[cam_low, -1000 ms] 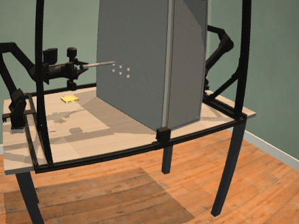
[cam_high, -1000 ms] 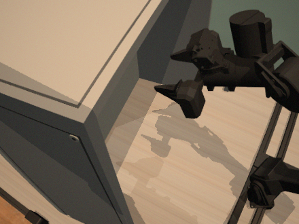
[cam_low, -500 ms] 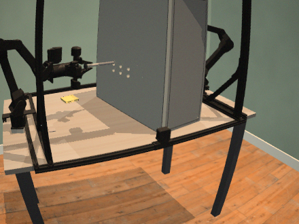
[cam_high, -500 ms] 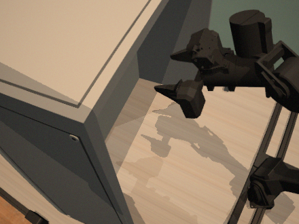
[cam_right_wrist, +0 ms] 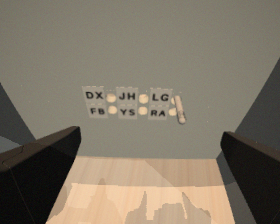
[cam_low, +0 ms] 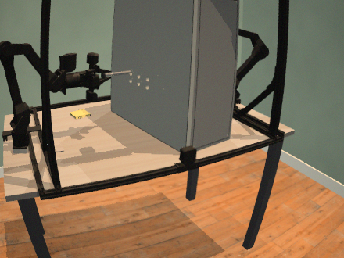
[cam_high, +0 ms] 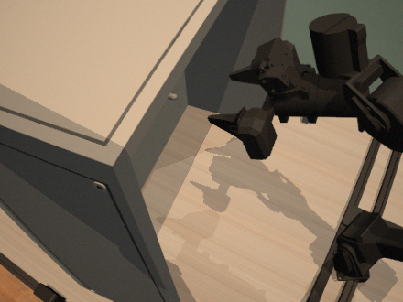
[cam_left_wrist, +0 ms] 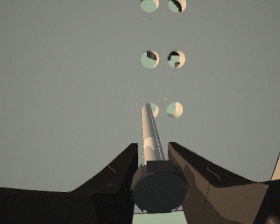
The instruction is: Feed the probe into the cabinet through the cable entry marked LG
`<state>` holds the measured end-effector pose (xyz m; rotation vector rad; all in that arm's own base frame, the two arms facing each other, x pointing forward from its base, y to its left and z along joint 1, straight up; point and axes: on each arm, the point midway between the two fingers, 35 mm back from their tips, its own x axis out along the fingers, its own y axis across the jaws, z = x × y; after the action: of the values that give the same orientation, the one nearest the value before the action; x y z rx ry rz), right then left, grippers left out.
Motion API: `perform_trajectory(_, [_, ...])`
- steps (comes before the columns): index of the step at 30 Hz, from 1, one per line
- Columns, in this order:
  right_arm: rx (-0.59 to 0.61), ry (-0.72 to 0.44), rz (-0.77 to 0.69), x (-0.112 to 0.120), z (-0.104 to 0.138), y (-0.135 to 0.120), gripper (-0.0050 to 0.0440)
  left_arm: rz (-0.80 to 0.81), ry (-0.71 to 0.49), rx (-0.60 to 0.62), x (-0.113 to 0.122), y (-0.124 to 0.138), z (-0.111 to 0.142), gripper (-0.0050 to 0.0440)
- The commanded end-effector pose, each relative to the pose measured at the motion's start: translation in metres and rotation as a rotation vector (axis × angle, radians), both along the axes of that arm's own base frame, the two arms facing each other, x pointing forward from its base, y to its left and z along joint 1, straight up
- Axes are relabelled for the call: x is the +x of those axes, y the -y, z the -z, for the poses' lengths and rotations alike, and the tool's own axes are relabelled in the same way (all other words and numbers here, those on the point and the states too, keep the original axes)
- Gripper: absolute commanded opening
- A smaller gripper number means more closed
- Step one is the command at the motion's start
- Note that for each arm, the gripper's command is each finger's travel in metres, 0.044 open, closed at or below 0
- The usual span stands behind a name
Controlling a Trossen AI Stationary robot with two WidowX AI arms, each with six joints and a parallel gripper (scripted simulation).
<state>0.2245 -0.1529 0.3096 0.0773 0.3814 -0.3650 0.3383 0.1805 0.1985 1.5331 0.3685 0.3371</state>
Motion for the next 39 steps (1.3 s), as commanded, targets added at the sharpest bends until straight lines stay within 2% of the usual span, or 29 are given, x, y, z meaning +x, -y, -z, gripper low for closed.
perform_trajectory(1, [-0.006,0.001,-0.004,0.0,-0.001,0.0,0.044,-0.004,0.017,0.013,0.008,-0.004,-0.007,0.0])
perform_trajectory(39, [-0.006,0.001,-0.004,0.0,-0.001,0.0,0.044,-0.004,0.017,0.013,0.058,-0.028,0.002,0.0])
